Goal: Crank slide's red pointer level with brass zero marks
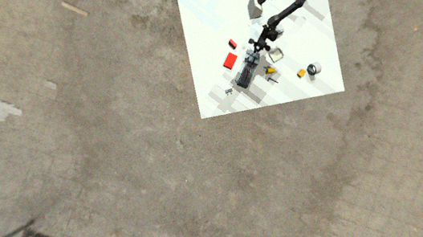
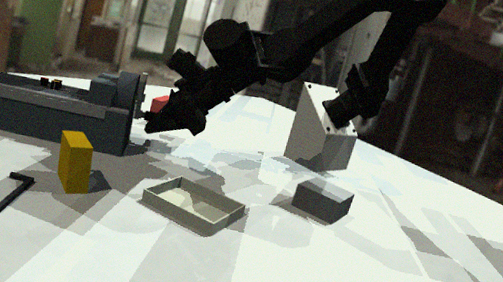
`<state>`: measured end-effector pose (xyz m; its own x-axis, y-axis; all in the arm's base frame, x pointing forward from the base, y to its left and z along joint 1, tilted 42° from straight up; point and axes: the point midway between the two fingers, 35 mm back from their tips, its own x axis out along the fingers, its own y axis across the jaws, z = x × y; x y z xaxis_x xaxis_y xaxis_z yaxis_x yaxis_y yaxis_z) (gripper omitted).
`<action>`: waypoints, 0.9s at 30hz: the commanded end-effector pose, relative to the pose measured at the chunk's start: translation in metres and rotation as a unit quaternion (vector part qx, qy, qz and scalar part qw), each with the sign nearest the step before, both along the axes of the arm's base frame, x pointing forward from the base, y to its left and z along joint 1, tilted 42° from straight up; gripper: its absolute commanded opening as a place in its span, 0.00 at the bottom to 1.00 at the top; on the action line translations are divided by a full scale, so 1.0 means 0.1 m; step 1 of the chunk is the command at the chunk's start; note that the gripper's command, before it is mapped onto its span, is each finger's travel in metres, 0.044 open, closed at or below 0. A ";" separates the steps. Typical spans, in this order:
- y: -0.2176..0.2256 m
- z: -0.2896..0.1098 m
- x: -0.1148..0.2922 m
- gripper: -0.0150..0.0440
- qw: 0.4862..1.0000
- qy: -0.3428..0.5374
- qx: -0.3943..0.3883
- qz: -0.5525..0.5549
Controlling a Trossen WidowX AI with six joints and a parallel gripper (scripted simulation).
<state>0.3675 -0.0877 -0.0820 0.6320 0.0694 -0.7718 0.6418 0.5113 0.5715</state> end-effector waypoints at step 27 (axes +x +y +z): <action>0.06 0.04 0.07 0.25 1.000 0.001 0.001 -0.003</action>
